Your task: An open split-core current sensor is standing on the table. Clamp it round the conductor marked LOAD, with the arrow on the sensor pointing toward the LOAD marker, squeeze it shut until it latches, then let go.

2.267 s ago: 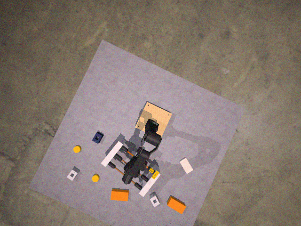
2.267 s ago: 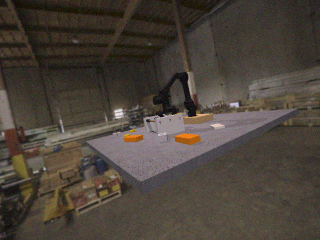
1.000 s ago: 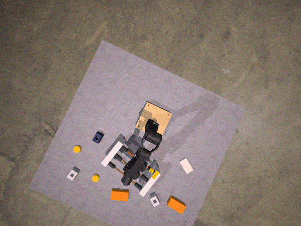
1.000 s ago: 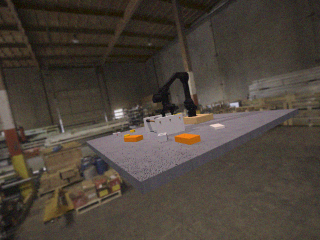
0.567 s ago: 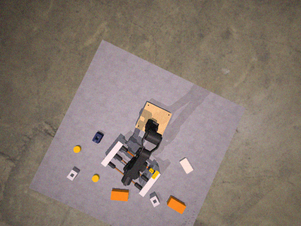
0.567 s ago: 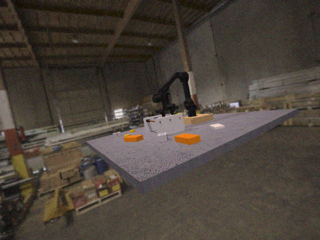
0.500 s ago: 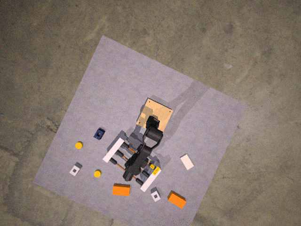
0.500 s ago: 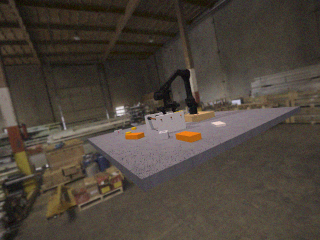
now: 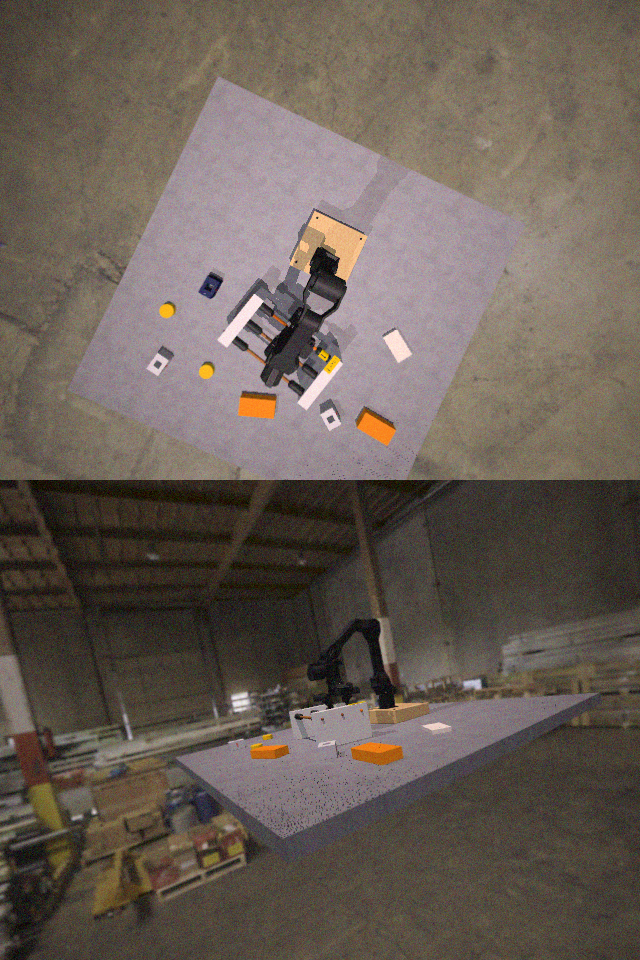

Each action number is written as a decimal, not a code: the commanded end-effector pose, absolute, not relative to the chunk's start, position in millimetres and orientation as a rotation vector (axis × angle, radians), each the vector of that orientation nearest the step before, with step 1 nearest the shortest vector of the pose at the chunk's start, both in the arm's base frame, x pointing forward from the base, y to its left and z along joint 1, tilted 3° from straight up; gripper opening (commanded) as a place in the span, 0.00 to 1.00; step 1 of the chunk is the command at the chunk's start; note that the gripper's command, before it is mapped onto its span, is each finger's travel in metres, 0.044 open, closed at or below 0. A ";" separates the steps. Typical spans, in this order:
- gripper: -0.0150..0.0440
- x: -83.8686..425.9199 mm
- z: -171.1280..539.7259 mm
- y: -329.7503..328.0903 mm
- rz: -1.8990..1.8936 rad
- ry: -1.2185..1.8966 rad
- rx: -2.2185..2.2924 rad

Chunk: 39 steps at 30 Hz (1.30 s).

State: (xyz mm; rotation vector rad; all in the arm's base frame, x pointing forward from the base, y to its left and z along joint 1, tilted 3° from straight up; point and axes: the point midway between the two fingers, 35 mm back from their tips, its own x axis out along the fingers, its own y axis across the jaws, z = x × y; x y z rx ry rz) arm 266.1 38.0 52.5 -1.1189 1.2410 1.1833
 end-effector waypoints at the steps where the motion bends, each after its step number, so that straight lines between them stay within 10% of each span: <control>1: 0.43 266.1 52.4 38.0 1.183 1.241 -1.119; 12: 0.25 266.1 53.1 38.0 1.183 1.240 -1.119; 39: 0.25 267.7 52.9 37.7 1.185 1.243 -1.118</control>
